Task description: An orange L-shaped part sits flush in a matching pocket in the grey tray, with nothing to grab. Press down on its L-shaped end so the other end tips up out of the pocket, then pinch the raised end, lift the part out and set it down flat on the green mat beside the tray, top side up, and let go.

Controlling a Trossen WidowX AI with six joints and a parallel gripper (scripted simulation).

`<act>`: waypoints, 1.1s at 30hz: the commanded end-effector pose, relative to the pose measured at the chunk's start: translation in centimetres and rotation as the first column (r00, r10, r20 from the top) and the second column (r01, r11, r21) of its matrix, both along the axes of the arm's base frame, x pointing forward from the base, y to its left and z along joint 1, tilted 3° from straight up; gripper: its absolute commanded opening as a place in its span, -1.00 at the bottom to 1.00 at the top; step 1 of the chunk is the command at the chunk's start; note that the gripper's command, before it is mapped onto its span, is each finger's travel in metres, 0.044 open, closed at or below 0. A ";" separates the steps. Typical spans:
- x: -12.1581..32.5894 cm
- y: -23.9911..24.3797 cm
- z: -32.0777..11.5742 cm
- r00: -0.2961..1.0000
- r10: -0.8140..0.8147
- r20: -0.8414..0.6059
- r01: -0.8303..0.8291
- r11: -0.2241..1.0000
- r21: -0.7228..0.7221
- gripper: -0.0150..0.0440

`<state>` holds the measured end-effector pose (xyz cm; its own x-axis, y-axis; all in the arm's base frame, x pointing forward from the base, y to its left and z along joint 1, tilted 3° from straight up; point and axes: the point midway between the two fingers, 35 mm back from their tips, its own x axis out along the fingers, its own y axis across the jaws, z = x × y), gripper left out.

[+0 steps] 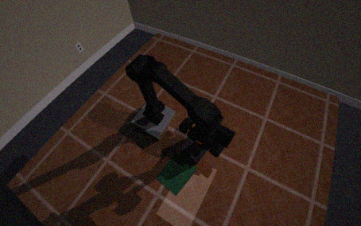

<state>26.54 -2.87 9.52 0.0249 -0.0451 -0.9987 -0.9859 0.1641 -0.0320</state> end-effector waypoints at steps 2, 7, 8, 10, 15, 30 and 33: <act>0.2 0.0 1.0 1.000 -0.001 0.007 0.001 1.000 -0.003 -0.49; 0.1 0.0 1.8 1.000 -0.001 0.006 0.001 1.000 -0.004 -0.49; 0.1 0.0 2.0 1.000 -0.001 0.006 0.001 1.000 -0.004 -0.49; 0.1 0.0 2.3 1.000 -0.001 0.006 0.001 1.000 -0.004 -0.49; 0.1 0.1 3.0 1.000 0.000 0.006 0.001 1.000 -0.004 -0.49; 0.0 0.2 5.3 1.000 0.000 0.006 0.000 1.000 -0.004 -0.49; 0.0 0.2 5.8 1.000 0.000 0.006 0.000 1.000 -0.004 -0.49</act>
